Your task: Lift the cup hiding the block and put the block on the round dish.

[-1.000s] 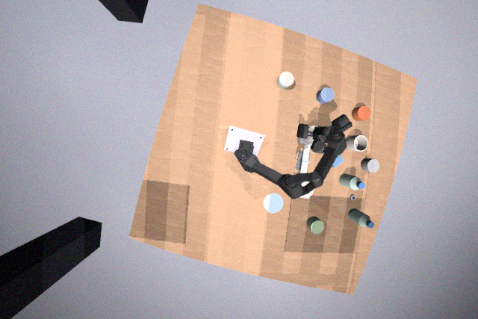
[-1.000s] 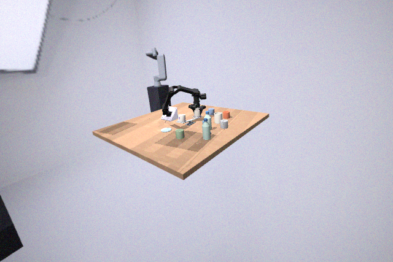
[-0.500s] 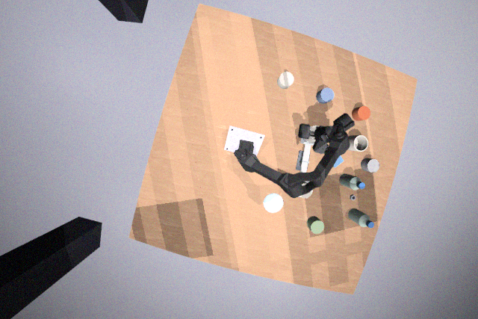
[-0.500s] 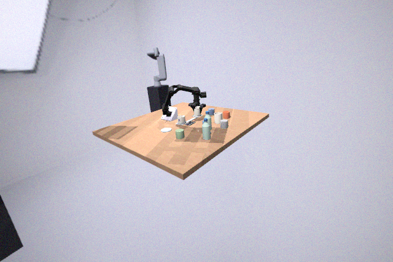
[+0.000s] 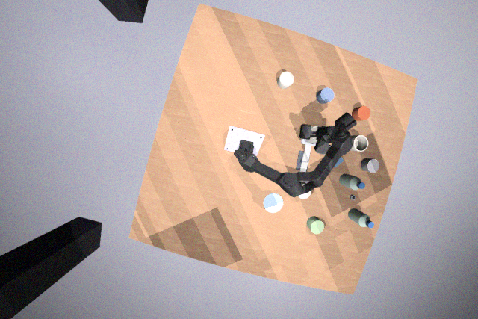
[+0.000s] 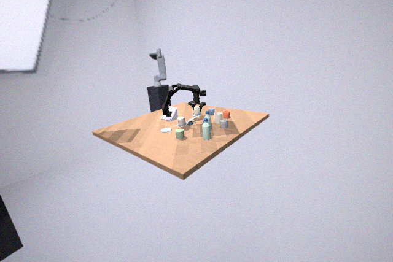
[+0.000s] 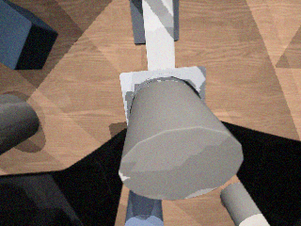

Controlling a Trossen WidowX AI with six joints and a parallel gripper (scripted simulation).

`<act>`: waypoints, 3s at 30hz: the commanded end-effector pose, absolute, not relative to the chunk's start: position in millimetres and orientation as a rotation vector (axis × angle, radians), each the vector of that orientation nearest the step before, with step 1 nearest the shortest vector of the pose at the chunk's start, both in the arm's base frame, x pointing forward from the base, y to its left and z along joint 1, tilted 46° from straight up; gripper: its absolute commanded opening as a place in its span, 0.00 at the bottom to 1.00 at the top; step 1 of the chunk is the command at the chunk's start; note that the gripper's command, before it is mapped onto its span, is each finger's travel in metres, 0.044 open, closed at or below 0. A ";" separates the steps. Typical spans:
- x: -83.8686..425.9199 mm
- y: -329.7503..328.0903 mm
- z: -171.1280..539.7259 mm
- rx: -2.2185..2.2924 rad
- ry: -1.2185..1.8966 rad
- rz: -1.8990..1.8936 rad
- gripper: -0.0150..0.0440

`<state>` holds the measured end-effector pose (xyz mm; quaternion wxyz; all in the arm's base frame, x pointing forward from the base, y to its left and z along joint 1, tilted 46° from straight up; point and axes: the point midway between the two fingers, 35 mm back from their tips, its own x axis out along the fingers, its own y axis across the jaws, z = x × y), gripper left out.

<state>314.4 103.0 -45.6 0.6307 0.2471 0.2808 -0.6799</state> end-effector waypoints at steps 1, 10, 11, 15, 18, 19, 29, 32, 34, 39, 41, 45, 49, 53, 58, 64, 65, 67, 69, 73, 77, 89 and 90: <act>319.1 114.9 -42.5 0.596 0.645 -1.535 0.25; 320.0 123.3 -34.4 0.592 0.649 -1.531 0.25; 320.0 124.2 -33.5 0.592 0.649 -1.531 0.25; 320.3 127.9 -29.8 0.590 0.651 -1.529 0.25; 320.4 130.7 -27.0 0.589 0.652 -1.527 0.25; 320.4 131.6 -26.1 0.589 0.653 -1.527 0.25; 320.4 140.6 -16.6 0.585 0.657 -1.522 0.25; 320.3 143.3 -13.7 0.584 0.658 -1.521 0.25; 320.2 145.0 -11.7 0.583 0.658 -1.520 0.25; 319.8 149.4 -6.9 0.581 0.660 -1.518 0.25; 319.7 151.2 -4.9 0.580 0.661 -1.517 0.25; 319.2 154.6 -0.9 0.578 0.662 -1.515 0.25; 318.7 158.0 3.1 0.576 0.664 -1.513 0.25; 318.1 161.4 7.1 0.575 0.665 -1.512 0.25; 317.2 165.5 12.2 0.572 0.667 -1.510 0.25; 317.1 161.7 10.2 0.564 0.667 -1.515 0.25; 317.1 161.7 10.2 0.564 0.667 -1.515 0.25; 317.1 161.7 10.2 0.564 0.667 -1.515 0.25; 317.1 161.7 10.2 0.564 0.667 -1.515 0.25; 317.1 161.7 10.2 0.564 0.667 -1.515 0.25; 317.1 161.7 10.2 0.564 0.667 -1.515 0.25; 317.1 161.7 10.2 0.564 0.667 -1.515 0.25; 317.1 161.7 10.2 0.564 0.667 -1.515 0.25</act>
